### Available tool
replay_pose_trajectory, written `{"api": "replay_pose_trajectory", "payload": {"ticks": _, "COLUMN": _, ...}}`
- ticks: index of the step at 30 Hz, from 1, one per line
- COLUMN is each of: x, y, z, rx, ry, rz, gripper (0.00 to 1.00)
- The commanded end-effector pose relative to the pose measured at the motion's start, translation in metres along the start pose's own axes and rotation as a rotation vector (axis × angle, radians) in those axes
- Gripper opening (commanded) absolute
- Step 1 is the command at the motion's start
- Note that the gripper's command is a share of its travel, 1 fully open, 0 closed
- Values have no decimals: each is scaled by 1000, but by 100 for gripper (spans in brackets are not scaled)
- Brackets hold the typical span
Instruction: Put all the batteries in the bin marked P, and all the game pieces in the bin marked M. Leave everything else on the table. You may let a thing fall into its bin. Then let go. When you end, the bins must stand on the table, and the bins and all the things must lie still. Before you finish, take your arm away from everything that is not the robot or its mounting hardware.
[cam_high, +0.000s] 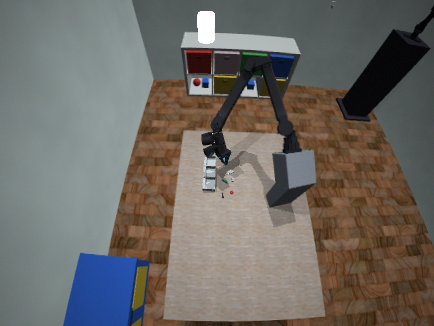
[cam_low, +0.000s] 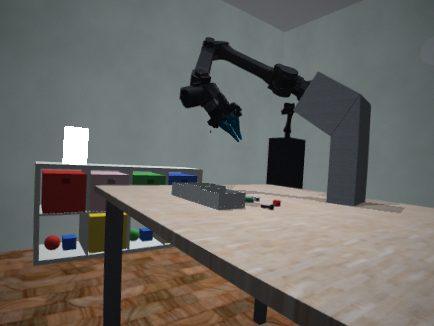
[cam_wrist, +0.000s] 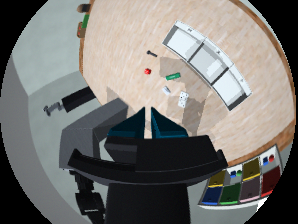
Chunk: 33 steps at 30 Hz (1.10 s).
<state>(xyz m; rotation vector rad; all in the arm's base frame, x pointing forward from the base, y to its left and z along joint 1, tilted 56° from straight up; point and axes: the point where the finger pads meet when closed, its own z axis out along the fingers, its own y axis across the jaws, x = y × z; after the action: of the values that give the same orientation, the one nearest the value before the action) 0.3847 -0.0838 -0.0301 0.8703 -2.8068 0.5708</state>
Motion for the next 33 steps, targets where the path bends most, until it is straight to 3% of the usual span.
{"api": "replay_pose_trajectory", "payload": {"ticks": 1, "x": -13, "y": 9, "z": 0, "rx": 89, "ry": -15, "rz": 130, "gripper": 8}}
{"api": "replay_pose_trajectory", "payload": {"ticks": 9, "x": -15, "y": 30, "z": 1, "rx": 359, "ry": -37, "rz": 299, "gripper": 8}}
{"api": "replay_pose_trajectory", "payload": {"ticks": 13, "x": -15, "y": 37, "z": -1, "rx": 457, "ry": -72, "rz": 376, "gripper": 8}}
{"api": "replay_pose_trajectory", "payload": {"ticks": 15, "x": -15, "y": 37, "z": -1, "rx": 457, "ry": -72, "rz": 376, "gripper": 8}}
{"api": "replay_pose_trajectory", "payload": {"ticks": 16, "x": -13, "y": 44, "z": -5, "rx": 500, "ry": -96, "rz": 415, "gripper": 8}}
{"api": "replay_pose_trajectory", "payload": {"ticks": 20, "x": -10, "y": 51, "z": -10, "rx": 604, "ry": -150, "rz": 490, "gripper": 8}}
{"api": "replay_pose_trajectory", "payload": {"ticks": 24, "x": -13, "y": 49, "z": -12, "rx": 620, "ry": -172, "rz": 516, "gripper": 8}}
{"api": "replay_pose_trajectory", "payload": {"ticks": 26, "x": -9, "y": 34, "z": -17, "rx": 620, "ry": -174, "rz": 566, "gripper": 8}}
{"api": "replay_pose_trajectory", "payload": {"ticks": 33, "x": -12, "y": 44, "z": -16, "rx": 618, "ry": -177, "rz": 529, "gripper": 8}}
